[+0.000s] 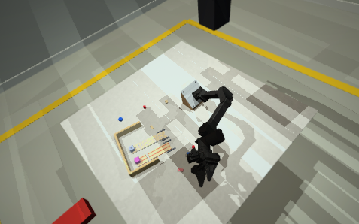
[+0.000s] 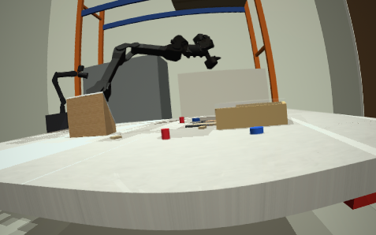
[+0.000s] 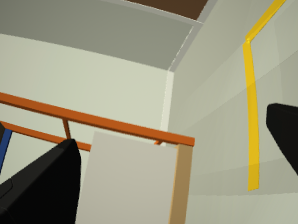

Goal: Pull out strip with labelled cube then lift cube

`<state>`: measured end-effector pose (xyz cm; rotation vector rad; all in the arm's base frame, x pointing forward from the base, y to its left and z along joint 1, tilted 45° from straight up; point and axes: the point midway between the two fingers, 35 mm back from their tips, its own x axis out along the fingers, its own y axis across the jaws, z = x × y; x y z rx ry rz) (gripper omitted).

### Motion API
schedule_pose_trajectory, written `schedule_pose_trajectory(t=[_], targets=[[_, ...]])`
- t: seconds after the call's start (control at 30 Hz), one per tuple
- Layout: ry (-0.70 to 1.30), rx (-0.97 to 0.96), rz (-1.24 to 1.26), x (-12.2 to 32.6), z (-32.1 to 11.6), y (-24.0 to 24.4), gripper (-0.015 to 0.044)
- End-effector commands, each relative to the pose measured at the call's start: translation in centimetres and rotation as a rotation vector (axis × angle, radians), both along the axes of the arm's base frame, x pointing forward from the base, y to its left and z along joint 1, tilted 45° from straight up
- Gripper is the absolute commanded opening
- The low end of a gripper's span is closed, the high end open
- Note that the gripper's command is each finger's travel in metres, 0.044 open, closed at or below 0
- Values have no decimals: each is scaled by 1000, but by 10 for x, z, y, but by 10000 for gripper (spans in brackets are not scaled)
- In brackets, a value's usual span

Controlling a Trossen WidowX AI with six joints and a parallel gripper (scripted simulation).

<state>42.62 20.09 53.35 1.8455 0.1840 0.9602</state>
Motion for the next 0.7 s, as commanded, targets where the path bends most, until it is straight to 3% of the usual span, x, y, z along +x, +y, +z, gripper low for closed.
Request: schedule_pose_trajectory(t=[0.0,0.37,0.67], targets=[[1,-10,-6,1,-2,-1,400],[100,-601,-267,52,-149,-103,400],[194,-1008,-294,29,-275,-200,400]])
